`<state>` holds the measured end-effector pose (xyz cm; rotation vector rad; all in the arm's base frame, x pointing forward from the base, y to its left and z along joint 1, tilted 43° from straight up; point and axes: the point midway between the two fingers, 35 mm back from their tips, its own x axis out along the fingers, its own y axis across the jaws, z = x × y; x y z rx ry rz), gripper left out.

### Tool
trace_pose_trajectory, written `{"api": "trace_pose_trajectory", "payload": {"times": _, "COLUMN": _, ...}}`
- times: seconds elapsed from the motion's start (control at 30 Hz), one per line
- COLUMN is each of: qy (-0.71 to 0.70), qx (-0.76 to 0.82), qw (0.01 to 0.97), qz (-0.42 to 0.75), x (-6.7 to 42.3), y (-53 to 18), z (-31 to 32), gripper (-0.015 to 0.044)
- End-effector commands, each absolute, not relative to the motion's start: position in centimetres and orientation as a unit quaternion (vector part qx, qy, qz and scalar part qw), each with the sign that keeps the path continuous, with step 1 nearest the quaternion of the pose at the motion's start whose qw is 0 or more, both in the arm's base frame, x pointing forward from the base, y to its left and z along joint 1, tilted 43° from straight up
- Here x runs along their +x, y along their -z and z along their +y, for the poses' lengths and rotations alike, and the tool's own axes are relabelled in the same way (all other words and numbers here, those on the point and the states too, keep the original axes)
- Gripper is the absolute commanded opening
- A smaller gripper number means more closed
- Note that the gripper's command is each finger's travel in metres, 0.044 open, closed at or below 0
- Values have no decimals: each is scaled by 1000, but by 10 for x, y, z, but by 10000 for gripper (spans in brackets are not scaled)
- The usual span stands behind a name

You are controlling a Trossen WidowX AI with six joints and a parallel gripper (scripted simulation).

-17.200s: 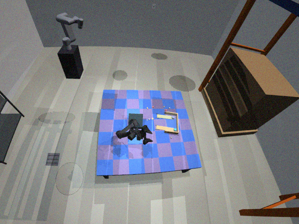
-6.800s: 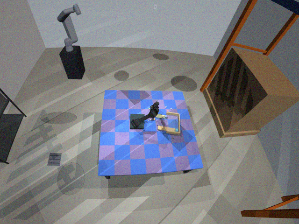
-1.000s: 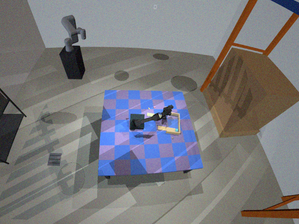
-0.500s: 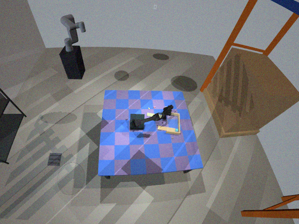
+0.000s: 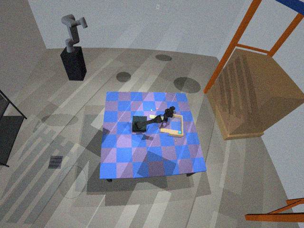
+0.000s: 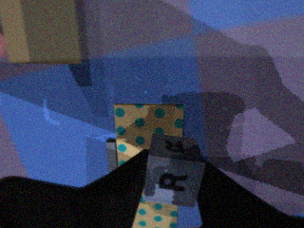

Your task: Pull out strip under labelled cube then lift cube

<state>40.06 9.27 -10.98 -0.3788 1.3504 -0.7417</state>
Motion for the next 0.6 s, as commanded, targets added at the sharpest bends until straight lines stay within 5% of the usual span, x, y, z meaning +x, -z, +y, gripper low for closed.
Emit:
{"api": "trace_pose_trajectory", "payload": {"times": 0.0, "qy": 331, "qx": -171, "qw": 701, "qz": 608, "x": 385, "y": 101, "z": 98, "gripper": 0}}
{"api": "trace_pose_trajectory", "payload": {"times": 0.57, "qy": 331, "qx": -173, "qw": 700, "qz": 609, "x": 348, "y": 83, "z": 97, "gripper": 0}}
